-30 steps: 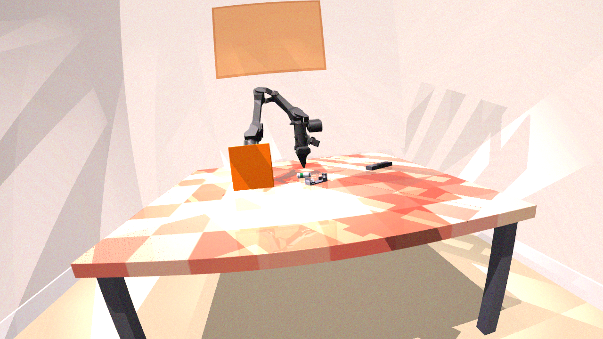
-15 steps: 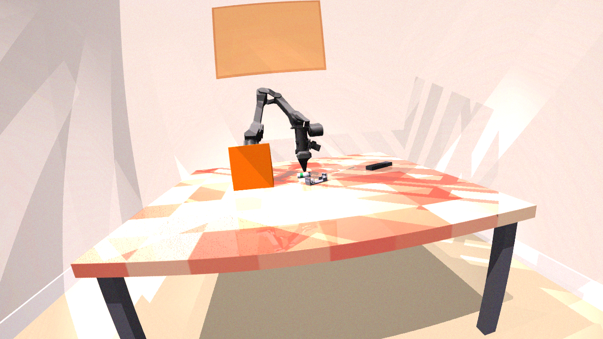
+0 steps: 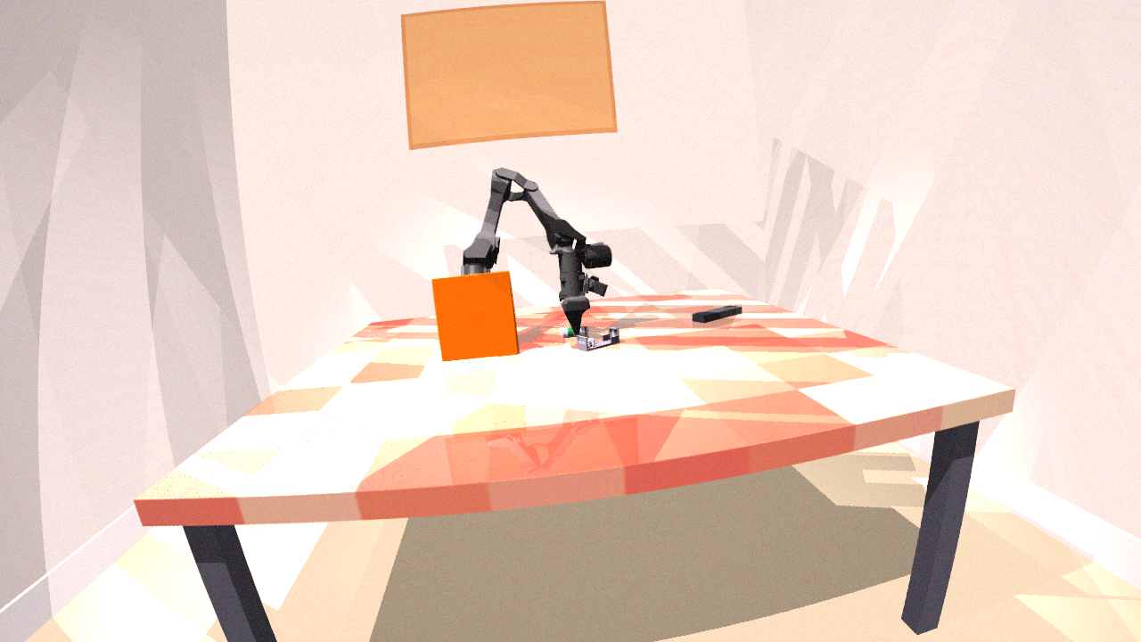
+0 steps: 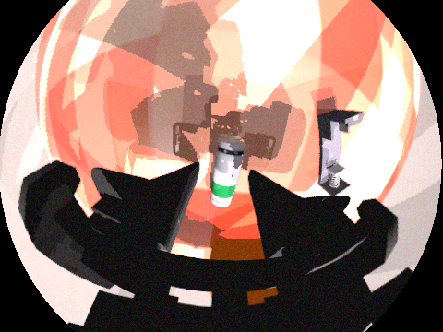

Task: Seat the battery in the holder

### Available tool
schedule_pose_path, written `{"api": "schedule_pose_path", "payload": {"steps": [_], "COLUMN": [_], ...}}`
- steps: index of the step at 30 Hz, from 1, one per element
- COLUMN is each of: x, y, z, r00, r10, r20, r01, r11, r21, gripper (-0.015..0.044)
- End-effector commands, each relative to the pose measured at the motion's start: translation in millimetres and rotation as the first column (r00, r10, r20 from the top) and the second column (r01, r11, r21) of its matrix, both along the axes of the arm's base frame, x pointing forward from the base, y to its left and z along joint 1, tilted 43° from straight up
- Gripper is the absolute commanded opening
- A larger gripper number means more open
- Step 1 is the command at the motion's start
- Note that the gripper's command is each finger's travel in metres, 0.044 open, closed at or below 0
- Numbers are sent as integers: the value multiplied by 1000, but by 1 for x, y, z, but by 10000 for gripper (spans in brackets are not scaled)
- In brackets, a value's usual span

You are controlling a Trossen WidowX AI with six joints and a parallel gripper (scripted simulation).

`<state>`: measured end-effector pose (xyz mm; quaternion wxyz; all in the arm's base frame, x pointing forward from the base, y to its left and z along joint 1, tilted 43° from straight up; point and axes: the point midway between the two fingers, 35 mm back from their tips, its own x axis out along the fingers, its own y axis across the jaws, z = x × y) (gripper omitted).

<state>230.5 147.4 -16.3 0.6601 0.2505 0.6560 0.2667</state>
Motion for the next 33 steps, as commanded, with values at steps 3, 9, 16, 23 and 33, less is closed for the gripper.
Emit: {"api": "schedule_pose_path", "payload": {"steps": [3,9,16,23,33], "x": [-3,-3,-3,-1,7], "y": [3,3,3,-24,-42], "z": [-5,-5,-5,23,26], "r00": [1000,1000,1000,1000,999], "r10": [-4,-4,-4,-4,40], "r20": [-9,-9,-9,-8,36], "r01": [4,4,4,4,-40], "r11": [1000,1000,1000,1000,999], "r21": [-3,-3,-3,-6,-14], "gripper": [189,91,79,79,79]}}
